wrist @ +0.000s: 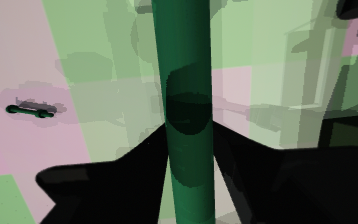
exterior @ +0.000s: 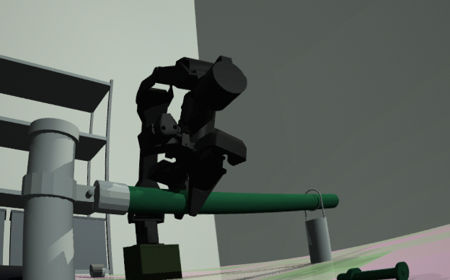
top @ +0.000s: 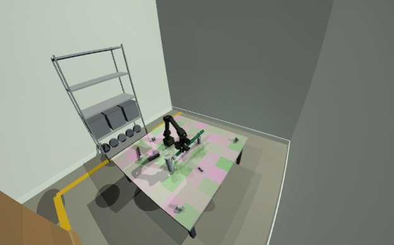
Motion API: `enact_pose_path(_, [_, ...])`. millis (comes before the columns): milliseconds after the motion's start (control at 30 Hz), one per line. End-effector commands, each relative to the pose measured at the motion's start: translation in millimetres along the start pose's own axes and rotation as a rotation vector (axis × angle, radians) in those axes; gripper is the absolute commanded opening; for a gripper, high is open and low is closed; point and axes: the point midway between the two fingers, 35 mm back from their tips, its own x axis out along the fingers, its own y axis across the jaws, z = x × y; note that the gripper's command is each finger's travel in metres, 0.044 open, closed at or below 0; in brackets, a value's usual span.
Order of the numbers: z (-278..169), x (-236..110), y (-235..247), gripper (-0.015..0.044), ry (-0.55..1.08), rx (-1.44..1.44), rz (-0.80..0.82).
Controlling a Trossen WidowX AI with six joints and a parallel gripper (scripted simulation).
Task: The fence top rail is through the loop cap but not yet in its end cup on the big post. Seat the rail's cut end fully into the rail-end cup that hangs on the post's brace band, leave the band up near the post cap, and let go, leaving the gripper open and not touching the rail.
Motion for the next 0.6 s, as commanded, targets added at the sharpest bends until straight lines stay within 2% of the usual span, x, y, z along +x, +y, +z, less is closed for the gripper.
enact_pose_path(0, [0, 0, 0, 0.0053, 0.0, 0.0, 0.0])
enact_pose_path(267, [-1, -1, 0, 0.0263, 0.0, 0.0, 0.0])
enact_pose_path(467, [-14, -23, 1, 0.042, 0.002, 0.0, 0.001])
enact_pose_path(500, [-18, -28, 1, 0.044, 0.002, 0.0, 0.001])
enact_pose_path(567, [-25, -40, 0, 0.044, 0.003, 0.0, 0.001])
